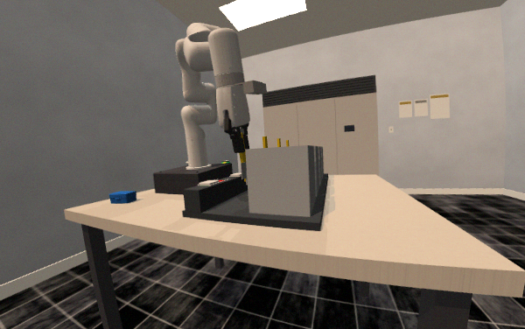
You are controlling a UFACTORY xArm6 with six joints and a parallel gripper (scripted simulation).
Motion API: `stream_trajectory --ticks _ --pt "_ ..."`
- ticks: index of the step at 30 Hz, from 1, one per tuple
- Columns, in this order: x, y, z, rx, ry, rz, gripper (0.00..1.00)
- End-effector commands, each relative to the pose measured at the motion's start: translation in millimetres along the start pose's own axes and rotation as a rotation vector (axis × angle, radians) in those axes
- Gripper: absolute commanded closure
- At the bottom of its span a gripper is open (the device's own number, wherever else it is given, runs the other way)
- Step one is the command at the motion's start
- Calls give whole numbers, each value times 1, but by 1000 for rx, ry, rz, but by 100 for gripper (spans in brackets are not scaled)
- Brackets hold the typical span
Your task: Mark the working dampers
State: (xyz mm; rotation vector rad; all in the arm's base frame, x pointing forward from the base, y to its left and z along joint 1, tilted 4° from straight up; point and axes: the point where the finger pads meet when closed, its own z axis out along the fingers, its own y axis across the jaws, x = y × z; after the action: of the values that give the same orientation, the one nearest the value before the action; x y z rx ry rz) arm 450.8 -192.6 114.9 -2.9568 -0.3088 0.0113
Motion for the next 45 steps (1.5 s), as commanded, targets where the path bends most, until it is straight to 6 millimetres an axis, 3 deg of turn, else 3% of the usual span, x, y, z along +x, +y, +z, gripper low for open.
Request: stream_trajectory --ticks 1,45 --pt "1 0 -2 -3 4 -1 81" --pt "1 12 -1 114 3 -1 81"
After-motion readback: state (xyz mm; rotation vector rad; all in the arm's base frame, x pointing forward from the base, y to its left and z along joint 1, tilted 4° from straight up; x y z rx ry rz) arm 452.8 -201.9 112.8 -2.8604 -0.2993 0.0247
